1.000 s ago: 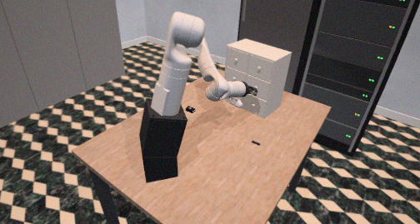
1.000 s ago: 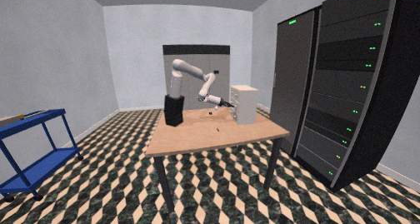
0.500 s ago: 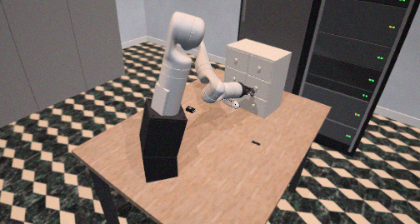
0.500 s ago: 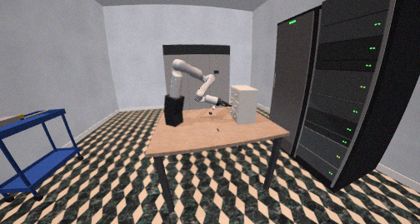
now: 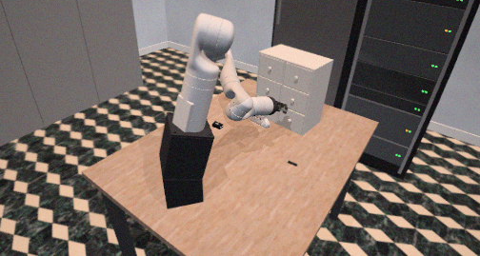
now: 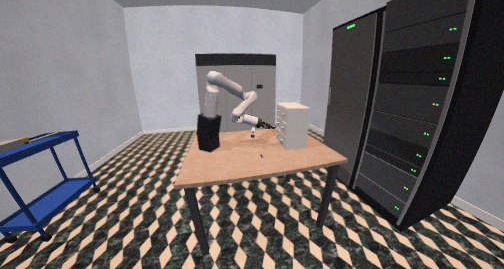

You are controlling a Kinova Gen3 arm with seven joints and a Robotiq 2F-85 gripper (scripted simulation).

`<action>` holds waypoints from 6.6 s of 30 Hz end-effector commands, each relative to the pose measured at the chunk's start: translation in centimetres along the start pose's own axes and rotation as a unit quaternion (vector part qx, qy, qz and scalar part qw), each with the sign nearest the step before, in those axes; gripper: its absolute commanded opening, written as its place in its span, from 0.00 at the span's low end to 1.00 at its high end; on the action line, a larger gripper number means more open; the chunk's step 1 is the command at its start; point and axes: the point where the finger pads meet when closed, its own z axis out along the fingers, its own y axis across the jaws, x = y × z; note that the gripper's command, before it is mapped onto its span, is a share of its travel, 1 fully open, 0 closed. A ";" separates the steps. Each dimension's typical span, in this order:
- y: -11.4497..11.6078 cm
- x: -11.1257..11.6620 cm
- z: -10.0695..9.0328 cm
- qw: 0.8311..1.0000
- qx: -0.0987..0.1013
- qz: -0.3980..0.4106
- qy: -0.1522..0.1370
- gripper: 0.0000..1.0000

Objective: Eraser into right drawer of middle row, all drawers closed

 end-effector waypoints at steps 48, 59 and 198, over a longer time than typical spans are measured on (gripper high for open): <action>3.6 -0.1 -0.8 1.000 0.000 0.000 0.000 0.00; 5.4 -0.1 -1.2 1.000 0.000 0.000 0.000 0.00; 23.9 -0.2 -5.4 1.000 0.000 0.000 0.000 0.00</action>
